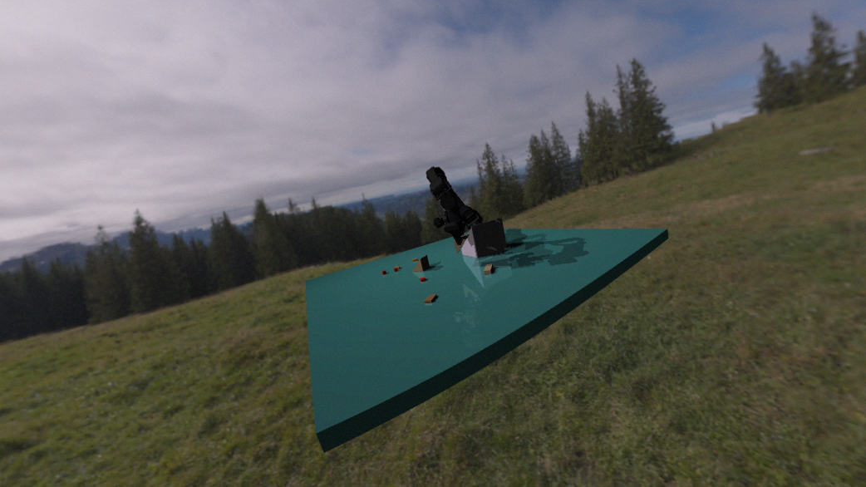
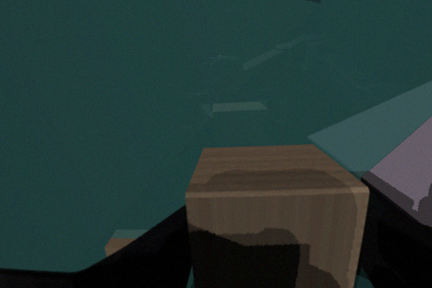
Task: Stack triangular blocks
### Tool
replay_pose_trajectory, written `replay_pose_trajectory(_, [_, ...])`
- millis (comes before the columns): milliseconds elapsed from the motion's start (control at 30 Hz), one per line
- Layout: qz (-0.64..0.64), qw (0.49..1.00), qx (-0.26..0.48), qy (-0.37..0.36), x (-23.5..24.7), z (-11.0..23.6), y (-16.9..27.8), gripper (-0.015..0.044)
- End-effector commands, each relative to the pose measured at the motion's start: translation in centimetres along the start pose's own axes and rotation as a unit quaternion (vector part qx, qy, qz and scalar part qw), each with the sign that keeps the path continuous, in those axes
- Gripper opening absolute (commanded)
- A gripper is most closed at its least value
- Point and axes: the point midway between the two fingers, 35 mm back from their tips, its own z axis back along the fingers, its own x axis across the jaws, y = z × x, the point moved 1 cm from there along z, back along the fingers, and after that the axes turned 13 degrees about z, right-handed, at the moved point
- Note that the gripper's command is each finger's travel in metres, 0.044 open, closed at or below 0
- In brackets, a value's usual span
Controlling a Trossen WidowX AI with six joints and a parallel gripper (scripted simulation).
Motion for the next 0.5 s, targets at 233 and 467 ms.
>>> replay_pose_trajectory(233, [-0.098,0.995,-0.019,-0.013,-0.07,0.29,0.02,0.0000])
replay_pose_trajectory(467, [-0.100,0.995,-0.017,-0.015,-0.01,0.63,-0.82,0.0000])
